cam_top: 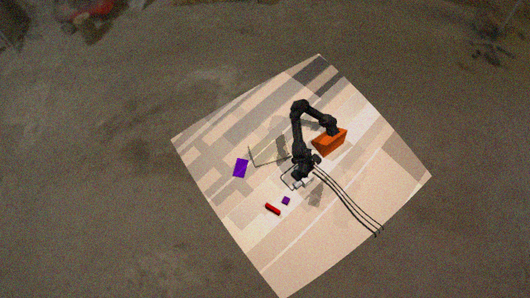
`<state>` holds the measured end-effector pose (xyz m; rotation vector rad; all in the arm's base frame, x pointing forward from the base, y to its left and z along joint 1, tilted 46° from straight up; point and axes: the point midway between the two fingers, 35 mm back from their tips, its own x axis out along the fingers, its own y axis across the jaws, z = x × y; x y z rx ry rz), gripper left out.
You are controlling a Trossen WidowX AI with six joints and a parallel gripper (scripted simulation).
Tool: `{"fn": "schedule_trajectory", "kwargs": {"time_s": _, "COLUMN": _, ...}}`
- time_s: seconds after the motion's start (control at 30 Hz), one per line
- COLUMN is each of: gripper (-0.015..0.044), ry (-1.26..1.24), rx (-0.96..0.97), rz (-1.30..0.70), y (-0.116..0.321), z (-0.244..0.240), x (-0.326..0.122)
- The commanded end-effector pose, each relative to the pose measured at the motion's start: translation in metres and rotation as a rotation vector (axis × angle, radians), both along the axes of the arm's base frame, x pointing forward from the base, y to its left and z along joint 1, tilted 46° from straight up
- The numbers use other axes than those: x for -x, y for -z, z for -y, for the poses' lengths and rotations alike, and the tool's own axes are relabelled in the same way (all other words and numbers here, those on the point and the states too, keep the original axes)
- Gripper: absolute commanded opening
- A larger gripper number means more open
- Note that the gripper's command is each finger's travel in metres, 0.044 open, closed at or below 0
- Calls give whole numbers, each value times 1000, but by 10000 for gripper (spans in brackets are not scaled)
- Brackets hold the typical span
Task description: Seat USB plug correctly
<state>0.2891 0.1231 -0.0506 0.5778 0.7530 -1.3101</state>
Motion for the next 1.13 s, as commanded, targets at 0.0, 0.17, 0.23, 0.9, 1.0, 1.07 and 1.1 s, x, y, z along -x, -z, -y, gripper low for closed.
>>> {"fn": "schedule_trajectory", "kwargs": {"time_s": 0.0, "gripper": 0, "ry": 3, "rx": 5, "rz": -1, "y": 1, "z": 3, "x": -1}}
{"fn": "schedule_trajectory", "kwargs": {"time_s": 0.17, "gripper": 95, "ry": 0, "rx": 0, "rz": 0, "y": 0, "z": 0, "x": 0}}
{"fn": "schedule_trajectory", "kwargs": {"time_s": 0.23, "gripper": 95, "ry": 0, "rx": 0, "rz": 0, "y": 0, "z": 0, "x": 0}}
{"fn": "schedule_trajectory", "kwargs": {"time_s": 0.9, "gripper": 95, "ry": 0, "rx": 0, "rz": 0, "y": -4, "z": -3, "x": 1}}
{"fn": "schedule_trajectory", "kwargs": {"time_s": 1.0, "gripper": 95, "ry": 0, "rx": 0, "rz": -1, "y": -6, "z": -6, "x": 1}}
{"fn": "schedule_trajectory", "kwargs": {"time_s": 1.07, "gripper": 95, "ry": 0, "rx": 0, "rz": -1, "y": -7, "z": -7, "x": 1}}
{"fn": "schedule_trajectory", "kwargs": {"time_s": 1.1, "gripper": 95, "ry": 0, "rx": 0, "rz": -1, "y": -8, "z": -8, "x": 1}}
